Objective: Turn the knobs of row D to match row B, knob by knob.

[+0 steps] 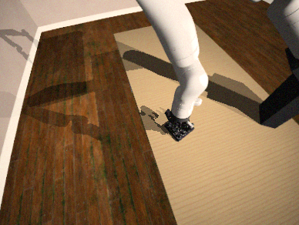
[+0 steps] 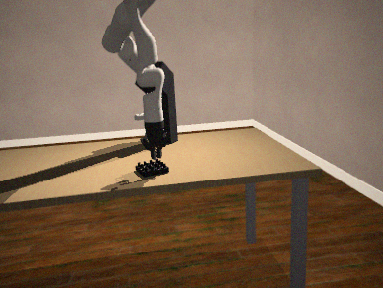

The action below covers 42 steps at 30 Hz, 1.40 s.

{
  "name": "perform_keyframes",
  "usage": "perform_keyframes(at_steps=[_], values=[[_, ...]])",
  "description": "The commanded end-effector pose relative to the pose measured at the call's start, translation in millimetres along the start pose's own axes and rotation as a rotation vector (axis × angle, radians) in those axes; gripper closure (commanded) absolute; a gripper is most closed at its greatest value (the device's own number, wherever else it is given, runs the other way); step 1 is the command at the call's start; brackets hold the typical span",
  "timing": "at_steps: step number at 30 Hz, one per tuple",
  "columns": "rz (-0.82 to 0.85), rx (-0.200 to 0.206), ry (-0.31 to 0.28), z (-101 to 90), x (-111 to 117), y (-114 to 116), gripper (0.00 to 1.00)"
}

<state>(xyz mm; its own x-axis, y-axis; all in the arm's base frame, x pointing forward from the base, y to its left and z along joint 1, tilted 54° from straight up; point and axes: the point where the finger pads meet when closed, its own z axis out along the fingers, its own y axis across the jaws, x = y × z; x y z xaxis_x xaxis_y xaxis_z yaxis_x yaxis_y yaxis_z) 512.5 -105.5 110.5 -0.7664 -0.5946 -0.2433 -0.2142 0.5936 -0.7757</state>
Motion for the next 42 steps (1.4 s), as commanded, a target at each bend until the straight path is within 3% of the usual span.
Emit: perform_keyframes(at_steps=[1, 14, 21, 42], values=[[-0.002, -0.003, -0.008, -3.0, -3, 2, 0.81], [0.014, -0.002, -0.008, -4.1, -4, 3, 0.81], [0.269, -0.004, -0.007, -22.8, -10, 28, 0.81], [0.271, -0.004, -0.007, -23.0, -10, 28, 0.81]])
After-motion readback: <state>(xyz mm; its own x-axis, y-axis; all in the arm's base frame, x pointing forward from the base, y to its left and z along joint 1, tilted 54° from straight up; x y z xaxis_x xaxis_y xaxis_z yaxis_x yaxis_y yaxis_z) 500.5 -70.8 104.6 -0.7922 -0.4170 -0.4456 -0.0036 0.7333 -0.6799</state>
